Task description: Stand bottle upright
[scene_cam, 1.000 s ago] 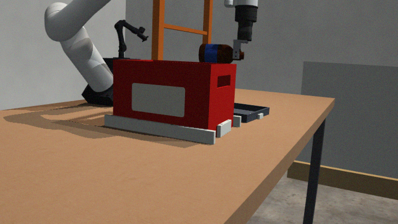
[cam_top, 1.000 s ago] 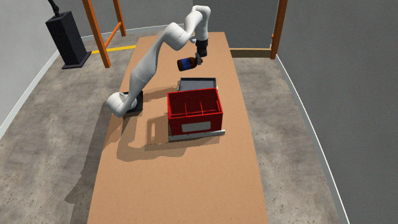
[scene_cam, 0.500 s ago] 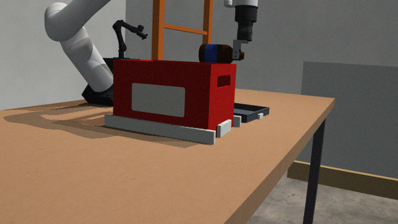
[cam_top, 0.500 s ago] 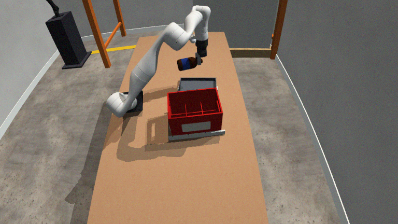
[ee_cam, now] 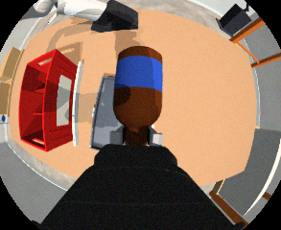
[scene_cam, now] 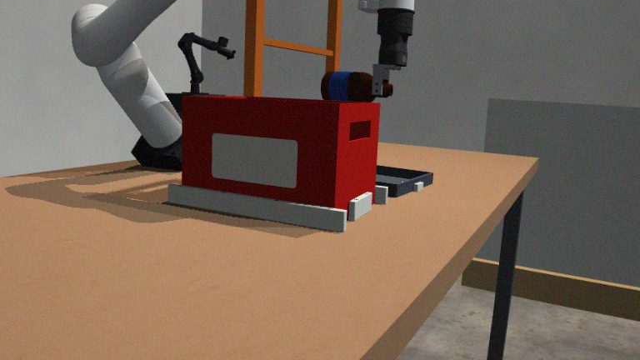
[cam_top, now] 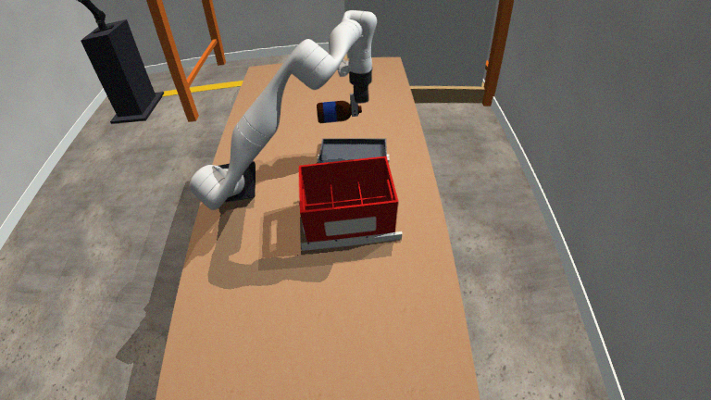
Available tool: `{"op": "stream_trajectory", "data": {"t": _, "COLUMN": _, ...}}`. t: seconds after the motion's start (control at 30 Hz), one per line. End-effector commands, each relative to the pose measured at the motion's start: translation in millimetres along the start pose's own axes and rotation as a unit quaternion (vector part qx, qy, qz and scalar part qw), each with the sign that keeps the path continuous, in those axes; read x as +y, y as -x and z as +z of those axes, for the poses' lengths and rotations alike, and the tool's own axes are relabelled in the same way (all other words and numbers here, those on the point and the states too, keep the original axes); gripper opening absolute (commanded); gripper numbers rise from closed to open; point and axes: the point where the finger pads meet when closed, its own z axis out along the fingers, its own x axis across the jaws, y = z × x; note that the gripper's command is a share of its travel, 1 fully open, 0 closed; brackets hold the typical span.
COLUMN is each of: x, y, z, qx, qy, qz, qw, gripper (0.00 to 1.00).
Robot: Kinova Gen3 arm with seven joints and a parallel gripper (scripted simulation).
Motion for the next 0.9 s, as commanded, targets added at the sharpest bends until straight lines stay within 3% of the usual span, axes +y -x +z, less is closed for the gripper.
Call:
{"op": "stream_trajectory", "data": {"t": 0.0, "x": 0.4, "y": 0.1, "z": -2.5, "qx": 0.001, "qy": 0.002, "qz": 0.011, "qw": 1.0, "gripper": 0.0}}
{"op": "stream_trajectory", "data": {"t": 0.87, "x": 0.5, "y": 0.1, "z": -2.5, "qx": 0.001, "qy": 0.002, "qz": 0.022, "qw": 1.0, "gripper": 0.0}}
